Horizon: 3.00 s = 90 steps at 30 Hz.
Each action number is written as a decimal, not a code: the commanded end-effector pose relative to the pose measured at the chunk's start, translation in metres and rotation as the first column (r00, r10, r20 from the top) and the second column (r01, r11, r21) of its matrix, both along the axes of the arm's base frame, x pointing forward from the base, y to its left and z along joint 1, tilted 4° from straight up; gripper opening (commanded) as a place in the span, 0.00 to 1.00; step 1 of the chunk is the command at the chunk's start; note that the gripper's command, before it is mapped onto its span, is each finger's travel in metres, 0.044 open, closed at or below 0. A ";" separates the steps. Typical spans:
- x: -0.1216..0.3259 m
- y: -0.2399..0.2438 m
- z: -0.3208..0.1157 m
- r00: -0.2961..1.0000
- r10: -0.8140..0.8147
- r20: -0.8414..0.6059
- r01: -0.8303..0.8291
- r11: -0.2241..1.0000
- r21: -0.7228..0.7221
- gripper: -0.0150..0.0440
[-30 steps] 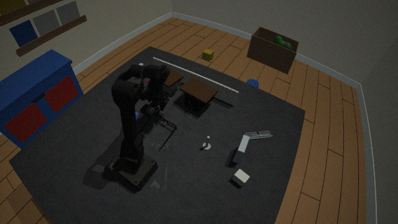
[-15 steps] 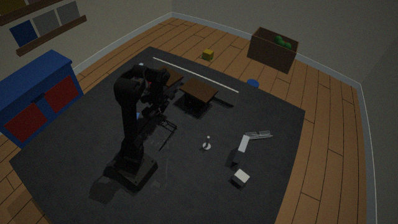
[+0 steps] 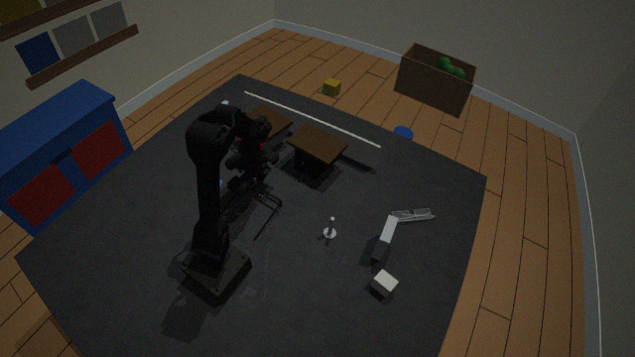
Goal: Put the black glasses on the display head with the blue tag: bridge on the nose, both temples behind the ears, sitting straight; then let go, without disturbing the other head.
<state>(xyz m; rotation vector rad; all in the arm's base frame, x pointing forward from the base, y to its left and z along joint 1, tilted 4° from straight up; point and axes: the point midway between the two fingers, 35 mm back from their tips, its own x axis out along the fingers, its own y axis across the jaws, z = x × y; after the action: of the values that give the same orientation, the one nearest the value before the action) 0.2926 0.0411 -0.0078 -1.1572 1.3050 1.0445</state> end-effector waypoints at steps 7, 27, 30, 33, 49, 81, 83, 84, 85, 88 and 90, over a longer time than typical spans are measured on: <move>-0.003 -0.001 -0.014 1.000 0.003 -0.009 -0.003 1.000 0.000 0.49; -0.001 -0.001 -0.010 1.000 0.000 -0.003 0.000 1.000 0.000 0.25; -0.001 -0.001 -0.007 1.000 0.000 -0.003 0.000 1.000 0.000 0.25; 0.001 0.001 0.007 1.000 0.001 -0.003 -0.001 1.000 0.000 0.25; 0.004 0.007 0.088 1.000 0.010 -0.008 -0.010 1.000 -0.001 0.25; -0.053 0.089 0.113 0.246 0.905 -0.348 -0.963 0.186 -0.196 0.25; -0.057 0.094 0.115 0.164 0.910 -0.380 -0.977 0.097 -0.190 0.25; -0.059 0.096 0.117 0.124 0.910 -0.396 -0.981 0.052 -0.186 0.25; -0.061 0.099 0.118 0.083 0.908 -0.412 -0.983 0.008 -0.182 0.25; -0.068 0.105 0.122 -0.038 0.888 -0.458 -0.979 -0.126 -0.163 0.25; -0.072 0.109 0.124 -0.116 0.865 -0.489 -0.966 -0.213 -0.147 0.25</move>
<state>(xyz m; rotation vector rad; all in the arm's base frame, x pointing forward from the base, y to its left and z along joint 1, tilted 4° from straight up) 0.2261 0.1460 0.1128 -2.6718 0.5780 1.9892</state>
